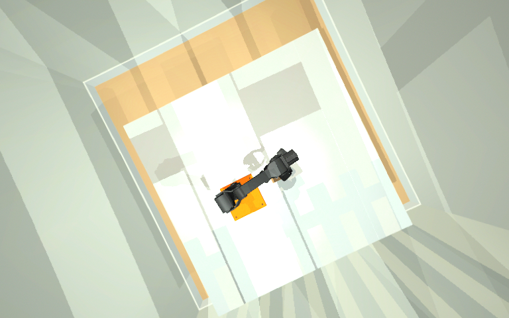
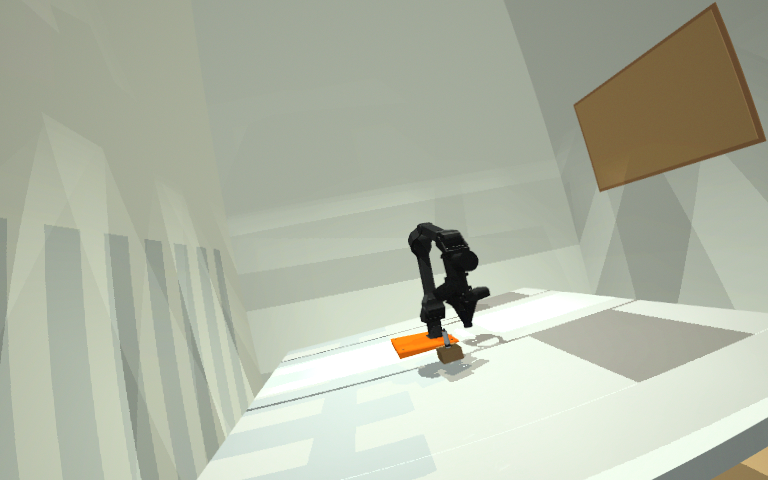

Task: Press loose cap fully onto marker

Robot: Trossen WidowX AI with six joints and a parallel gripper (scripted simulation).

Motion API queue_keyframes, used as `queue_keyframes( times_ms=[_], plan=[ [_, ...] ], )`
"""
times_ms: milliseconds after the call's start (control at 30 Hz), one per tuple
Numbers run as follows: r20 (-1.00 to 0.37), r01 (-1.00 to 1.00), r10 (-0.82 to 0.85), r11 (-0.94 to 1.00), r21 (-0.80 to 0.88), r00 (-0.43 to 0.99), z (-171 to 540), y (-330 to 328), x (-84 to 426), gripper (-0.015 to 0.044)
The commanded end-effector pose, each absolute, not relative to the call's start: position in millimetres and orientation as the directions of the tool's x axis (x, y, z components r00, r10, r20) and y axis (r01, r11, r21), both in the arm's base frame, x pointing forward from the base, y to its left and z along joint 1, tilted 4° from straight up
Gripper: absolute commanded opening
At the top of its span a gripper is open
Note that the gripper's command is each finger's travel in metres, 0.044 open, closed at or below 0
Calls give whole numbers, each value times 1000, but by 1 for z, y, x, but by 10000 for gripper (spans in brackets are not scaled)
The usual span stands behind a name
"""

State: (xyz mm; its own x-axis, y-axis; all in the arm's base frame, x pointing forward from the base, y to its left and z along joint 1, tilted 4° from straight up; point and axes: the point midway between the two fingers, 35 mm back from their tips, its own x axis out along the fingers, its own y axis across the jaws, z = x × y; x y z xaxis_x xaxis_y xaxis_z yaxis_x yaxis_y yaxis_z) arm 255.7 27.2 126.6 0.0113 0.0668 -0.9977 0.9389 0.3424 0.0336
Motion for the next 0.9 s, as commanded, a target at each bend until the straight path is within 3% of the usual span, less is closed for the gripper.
queue_keyframes(
  times_ms=[0,867],
  plan=[
    [-997,937,69,346,41,18,132,17,256,0],
    [-998,938,66,346,38,16,154,-50,243,0]
  ],
)
